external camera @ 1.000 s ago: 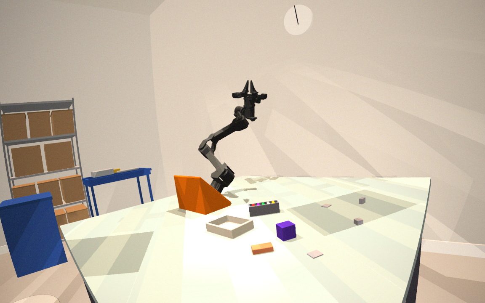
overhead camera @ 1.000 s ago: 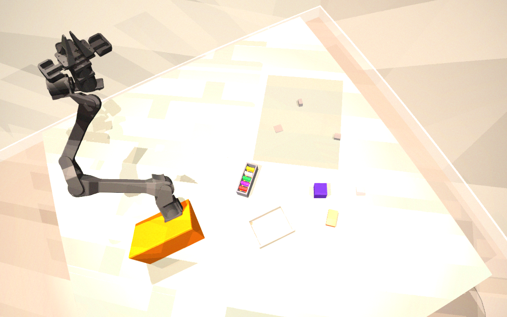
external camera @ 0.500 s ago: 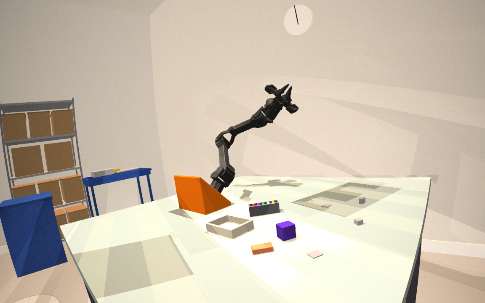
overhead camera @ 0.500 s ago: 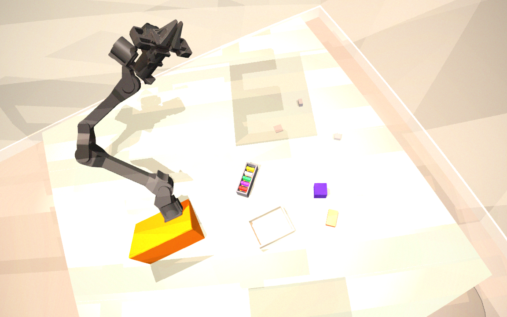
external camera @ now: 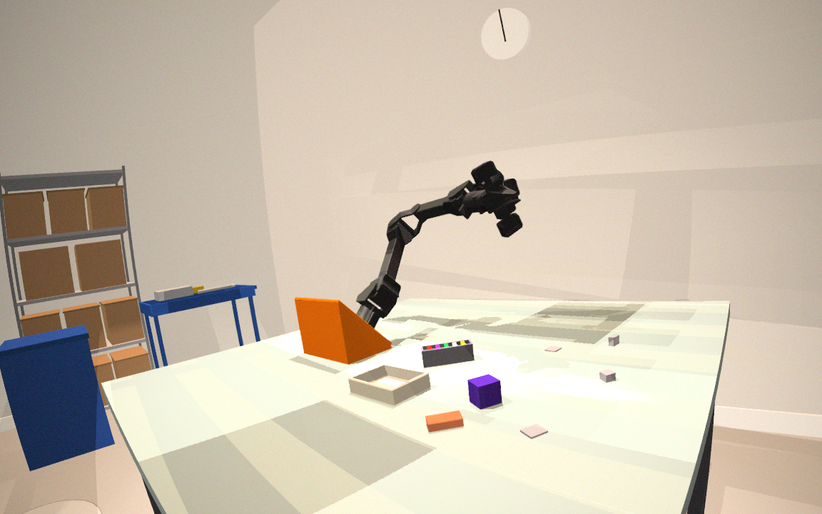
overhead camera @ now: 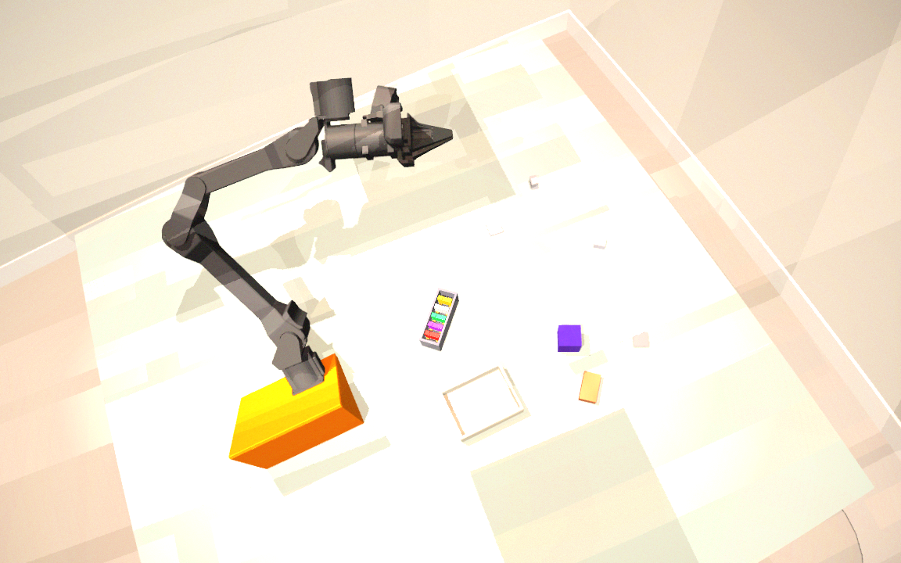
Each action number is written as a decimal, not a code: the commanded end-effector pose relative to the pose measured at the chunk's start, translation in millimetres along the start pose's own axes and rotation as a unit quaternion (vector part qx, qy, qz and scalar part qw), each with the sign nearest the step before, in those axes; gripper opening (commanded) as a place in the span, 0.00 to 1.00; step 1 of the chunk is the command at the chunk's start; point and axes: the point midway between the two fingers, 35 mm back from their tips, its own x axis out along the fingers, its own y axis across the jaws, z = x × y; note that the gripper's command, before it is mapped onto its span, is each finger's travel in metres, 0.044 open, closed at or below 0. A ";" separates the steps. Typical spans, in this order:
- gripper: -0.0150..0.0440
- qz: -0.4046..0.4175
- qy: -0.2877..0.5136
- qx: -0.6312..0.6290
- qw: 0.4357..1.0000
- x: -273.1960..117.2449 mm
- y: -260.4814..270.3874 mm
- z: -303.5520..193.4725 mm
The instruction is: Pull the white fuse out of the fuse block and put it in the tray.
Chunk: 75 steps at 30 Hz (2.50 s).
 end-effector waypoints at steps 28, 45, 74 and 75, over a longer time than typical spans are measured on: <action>0.38 0.268 0.637 0.495 0.526 -13.1 153.9 -261.0; 0.38 0.268 0.637 0.495 0.526 -12.1 164.8 -266.0; 0.38 0.269 0.637 0.495 0.526 -12.0 184.8 -275.4; 0.38 0.269 0.637 0.495 0.526 -11.9 185.6 -275.7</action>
